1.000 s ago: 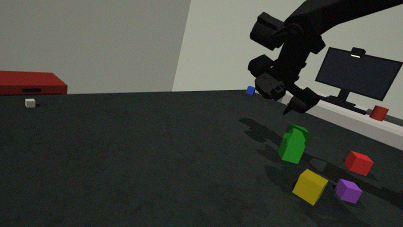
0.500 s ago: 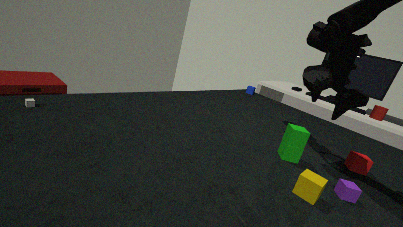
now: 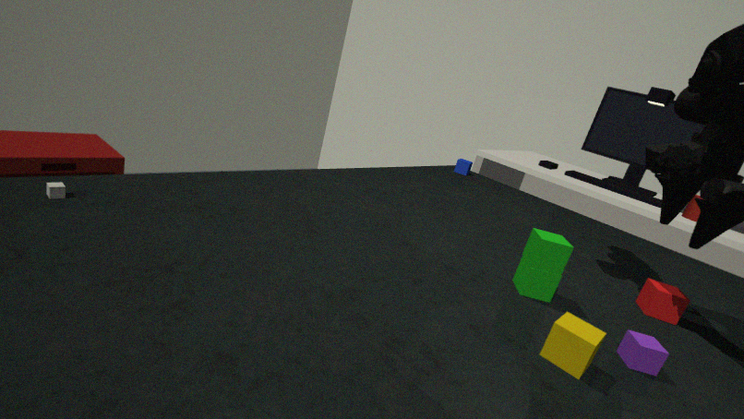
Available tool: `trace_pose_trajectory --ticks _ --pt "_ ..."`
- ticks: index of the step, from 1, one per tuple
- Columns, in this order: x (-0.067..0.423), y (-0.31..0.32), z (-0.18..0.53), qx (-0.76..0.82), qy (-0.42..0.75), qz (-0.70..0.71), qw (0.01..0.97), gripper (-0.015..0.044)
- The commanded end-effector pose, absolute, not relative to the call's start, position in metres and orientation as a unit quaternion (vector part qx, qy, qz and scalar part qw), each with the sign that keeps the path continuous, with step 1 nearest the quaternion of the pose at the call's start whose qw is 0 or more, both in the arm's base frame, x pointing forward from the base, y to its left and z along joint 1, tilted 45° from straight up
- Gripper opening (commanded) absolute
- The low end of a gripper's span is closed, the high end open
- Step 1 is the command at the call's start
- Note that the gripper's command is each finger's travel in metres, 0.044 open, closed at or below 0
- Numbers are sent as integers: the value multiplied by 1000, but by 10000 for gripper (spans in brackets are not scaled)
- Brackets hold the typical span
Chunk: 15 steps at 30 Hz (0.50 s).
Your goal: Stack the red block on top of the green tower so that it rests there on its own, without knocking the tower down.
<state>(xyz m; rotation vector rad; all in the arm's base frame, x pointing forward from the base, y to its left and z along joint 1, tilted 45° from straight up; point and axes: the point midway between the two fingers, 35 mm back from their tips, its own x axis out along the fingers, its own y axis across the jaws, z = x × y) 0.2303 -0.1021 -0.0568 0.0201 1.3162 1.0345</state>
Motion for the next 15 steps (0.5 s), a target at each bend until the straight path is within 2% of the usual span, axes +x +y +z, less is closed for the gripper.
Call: trace_pose_trajectory --ticks 1,8,15 --pt "211 -101 -61 60 581 457 671 440" --pt "210 -100 -62 62 581 457 671 440" --pt "205 -64 -98 63 580 457 671 440"
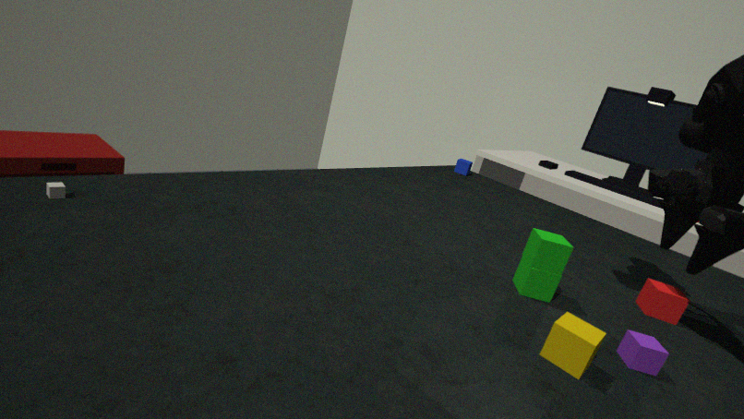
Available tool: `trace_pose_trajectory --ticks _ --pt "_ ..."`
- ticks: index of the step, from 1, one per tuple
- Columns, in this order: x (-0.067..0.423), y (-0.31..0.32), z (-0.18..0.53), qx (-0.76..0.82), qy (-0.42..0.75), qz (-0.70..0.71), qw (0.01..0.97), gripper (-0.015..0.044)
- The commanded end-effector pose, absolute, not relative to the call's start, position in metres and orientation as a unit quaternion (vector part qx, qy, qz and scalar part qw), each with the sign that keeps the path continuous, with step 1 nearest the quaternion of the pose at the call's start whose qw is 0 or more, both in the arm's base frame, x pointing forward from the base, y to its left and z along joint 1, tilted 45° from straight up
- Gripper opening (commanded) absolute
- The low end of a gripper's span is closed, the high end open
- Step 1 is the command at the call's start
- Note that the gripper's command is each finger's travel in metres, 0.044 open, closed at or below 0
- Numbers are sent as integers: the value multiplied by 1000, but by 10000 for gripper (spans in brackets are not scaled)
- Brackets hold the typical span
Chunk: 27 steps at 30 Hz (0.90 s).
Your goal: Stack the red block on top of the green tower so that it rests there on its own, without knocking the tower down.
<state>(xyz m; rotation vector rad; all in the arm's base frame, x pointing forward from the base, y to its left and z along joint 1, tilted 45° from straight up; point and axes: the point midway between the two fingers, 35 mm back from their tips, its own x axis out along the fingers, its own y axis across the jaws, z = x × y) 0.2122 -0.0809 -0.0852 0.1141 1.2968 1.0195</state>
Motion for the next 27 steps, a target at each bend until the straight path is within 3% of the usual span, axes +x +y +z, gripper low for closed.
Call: trace_pose_trajectory --ticks 1,27 --pt "202 -62 -100 63 580 457 671 440" --pt "199 -36 -126 63 580 458 671 440"
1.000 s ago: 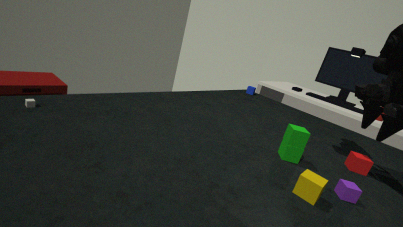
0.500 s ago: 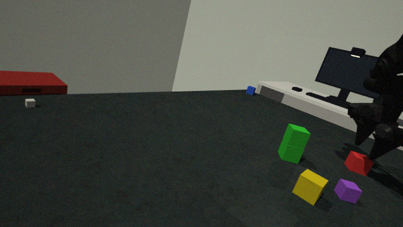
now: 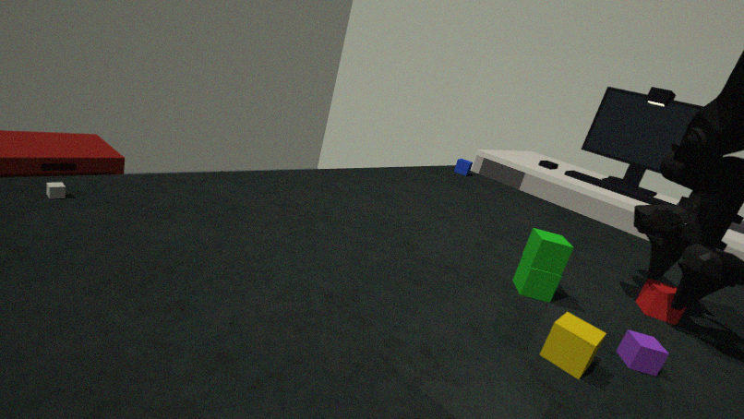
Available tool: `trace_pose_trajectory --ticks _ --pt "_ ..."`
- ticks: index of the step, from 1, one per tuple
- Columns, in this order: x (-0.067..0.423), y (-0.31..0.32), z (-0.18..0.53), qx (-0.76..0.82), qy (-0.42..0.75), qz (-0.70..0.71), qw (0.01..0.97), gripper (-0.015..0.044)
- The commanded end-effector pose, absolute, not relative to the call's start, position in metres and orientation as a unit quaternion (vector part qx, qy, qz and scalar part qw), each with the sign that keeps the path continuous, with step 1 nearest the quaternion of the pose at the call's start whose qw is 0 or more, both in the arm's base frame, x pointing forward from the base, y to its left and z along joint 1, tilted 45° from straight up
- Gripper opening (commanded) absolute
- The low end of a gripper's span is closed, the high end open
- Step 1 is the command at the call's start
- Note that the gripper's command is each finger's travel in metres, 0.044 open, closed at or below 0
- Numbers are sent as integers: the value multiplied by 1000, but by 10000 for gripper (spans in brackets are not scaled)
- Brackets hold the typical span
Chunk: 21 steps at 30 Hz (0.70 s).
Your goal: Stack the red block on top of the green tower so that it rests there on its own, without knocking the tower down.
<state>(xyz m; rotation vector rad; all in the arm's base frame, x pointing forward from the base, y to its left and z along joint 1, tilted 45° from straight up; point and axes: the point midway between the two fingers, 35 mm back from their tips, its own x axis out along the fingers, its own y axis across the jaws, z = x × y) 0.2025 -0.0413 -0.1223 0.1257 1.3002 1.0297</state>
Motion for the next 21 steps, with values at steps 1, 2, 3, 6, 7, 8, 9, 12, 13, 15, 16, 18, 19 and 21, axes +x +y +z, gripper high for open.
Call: trace_pose_trajectory --ticks 1,2,3,6,7,8,9,12,13,15,16,18,19,21 --pt "199 -35 -127 63 580 458 671 440" --pt "199 -34 -128 63 580 458 671 440" --pt "199 -33 -129 63 580 458 671 440" --pt "198 -29 -133 64 580 458 671 440" --pt "198 -28 -134 64 579 458 671 440" --pt "197 -27 -135 64 579 458 671 440" --pt "197 -26 -136 64 579 458 671 440" --pt "196 -23 -138 64 579 458 671 440" --pt "196 -23 -139 64 579 458 671 440" --pt "196 -23 -139 64 579 458 671 440" --pt "196 -23 -139 64 579 458 671 440" --pt "196 -23 -139 64 579 458 671 440" --pt "196 -23 -139 64 579 458 671 440" --pt "196 -23 -139 64 579 458 671 440"
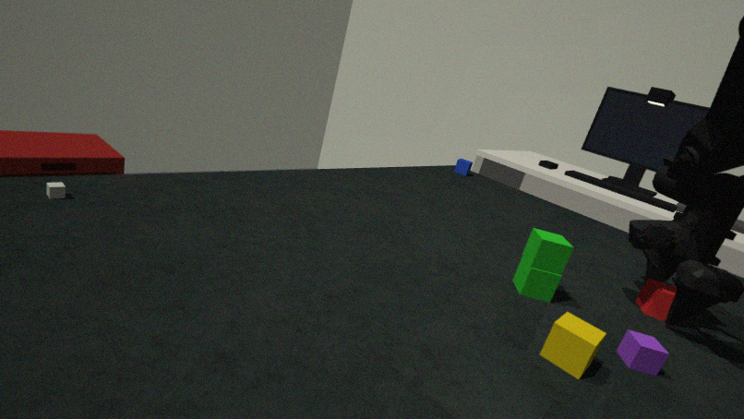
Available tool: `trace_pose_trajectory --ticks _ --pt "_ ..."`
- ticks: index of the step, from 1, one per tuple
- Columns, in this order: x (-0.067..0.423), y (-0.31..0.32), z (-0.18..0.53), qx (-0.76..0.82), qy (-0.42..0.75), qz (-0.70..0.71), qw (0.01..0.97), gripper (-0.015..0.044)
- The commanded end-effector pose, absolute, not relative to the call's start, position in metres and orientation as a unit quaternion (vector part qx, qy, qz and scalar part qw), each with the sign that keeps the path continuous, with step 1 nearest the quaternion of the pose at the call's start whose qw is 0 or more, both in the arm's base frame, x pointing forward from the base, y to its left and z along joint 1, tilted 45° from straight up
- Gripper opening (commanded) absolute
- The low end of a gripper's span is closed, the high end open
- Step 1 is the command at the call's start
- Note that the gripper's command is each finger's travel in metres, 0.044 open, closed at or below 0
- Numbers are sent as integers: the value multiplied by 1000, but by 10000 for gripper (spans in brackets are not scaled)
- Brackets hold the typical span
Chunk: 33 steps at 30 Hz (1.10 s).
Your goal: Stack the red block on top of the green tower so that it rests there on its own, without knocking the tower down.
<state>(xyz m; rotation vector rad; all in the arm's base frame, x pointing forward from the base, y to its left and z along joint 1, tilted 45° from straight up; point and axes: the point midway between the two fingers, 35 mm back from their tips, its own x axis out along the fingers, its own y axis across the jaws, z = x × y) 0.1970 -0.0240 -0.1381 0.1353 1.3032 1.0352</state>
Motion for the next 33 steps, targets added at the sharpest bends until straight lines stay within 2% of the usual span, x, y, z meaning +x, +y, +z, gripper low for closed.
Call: trace_pose_trajectory --ticks 1,7,16,23,29,33 --pt "196 -23 -139 64 579 458 671 440" --pt "197 -24 -138 64 579 458 671 440" --pt "197 -24 -138 64 579 458 671 204" --pt "197 -24 -138 64 579 458 671 157" --pt "199 -36 -126 63 580 458 671 0" --pt "200 -51 -111 63 580 458 671 0"
